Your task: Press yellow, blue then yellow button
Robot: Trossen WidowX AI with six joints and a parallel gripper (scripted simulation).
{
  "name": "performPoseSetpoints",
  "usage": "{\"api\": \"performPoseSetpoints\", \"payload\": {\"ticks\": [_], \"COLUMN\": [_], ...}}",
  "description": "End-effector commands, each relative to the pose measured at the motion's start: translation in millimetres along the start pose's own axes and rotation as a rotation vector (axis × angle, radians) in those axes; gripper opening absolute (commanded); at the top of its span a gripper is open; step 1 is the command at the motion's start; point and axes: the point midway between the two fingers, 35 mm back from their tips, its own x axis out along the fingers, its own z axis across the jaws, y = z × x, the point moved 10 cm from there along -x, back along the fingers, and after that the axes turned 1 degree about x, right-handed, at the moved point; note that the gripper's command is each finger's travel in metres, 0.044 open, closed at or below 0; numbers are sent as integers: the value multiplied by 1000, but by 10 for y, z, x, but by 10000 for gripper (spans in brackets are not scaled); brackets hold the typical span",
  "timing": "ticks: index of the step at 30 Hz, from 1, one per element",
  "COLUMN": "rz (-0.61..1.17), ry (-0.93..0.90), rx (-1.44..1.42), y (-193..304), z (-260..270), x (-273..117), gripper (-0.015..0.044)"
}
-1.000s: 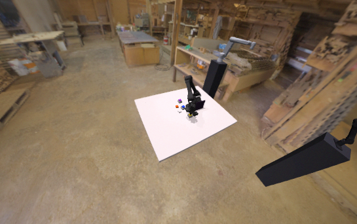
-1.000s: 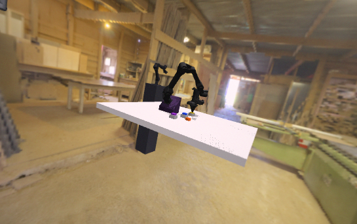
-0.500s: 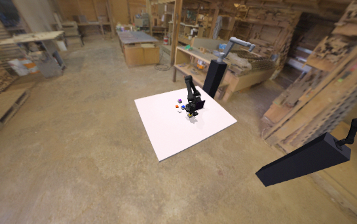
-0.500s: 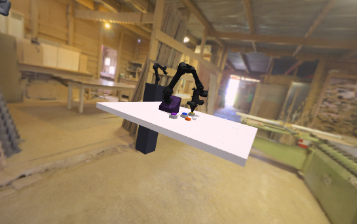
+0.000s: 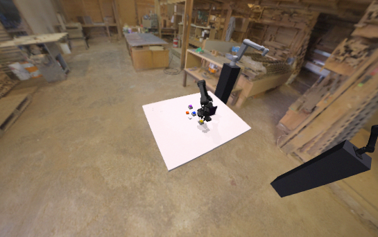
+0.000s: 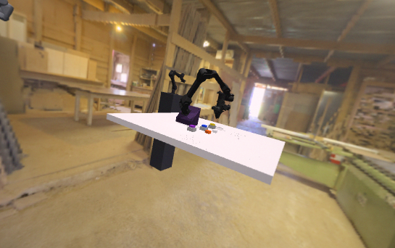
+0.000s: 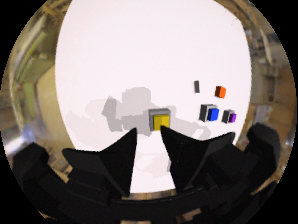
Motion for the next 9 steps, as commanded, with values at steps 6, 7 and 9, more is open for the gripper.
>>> {"api": "performPoseSetpoints", "payload": {"ticks": [6,7,9], "rz": [3,3,3], "ry": [2,2,2], "rx": [11,11,11], "y": [-174,-175,-175], "z": [566,576,576], "x": [-403,-410,-410], "gripper": [387,400,400]}}
